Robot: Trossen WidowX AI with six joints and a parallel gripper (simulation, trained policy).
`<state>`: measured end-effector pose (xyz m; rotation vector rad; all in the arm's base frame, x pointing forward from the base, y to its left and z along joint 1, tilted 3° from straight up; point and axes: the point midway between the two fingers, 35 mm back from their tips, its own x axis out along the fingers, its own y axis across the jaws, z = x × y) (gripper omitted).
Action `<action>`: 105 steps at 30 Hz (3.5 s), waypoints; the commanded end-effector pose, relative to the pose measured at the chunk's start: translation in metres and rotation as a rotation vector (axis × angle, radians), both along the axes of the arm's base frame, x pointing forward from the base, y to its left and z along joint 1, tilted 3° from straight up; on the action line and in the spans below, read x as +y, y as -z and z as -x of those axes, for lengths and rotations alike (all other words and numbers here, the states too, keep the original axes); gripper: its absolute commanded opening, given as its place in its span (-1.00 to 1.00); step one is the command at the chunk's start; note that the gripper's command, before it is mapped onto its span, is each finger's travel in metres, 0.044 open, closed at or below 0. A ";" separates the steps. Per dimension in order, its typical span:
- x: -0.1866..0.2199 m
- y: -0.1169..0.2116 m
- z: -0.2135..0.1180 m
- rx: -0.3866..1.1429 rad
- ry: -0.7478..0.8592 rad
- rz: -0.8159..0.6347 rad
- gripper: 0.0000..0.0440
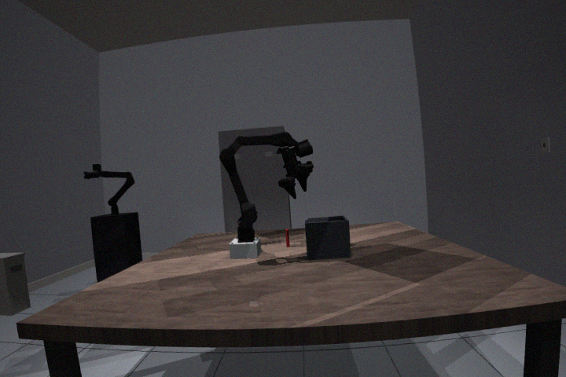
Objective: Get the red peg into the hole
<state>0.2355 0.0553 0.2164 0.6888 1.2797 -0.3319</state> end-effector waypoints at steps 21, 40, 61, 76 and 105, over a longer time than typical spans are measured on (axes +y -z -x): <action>0.034 0.089 0.043 0.421 0.387 -0.022 1.00; 0.032 0.155 0.055 0.479 0.582 0.043 0.96; 0.036 0.206 0.051 0.454 0.655 0.039 -0.05; 0.043 0.206 0.038 0.409 0.635 -0.027 -0.95; 0.031 0.102 -0.003 0.165 0.636 -0.195 -1.00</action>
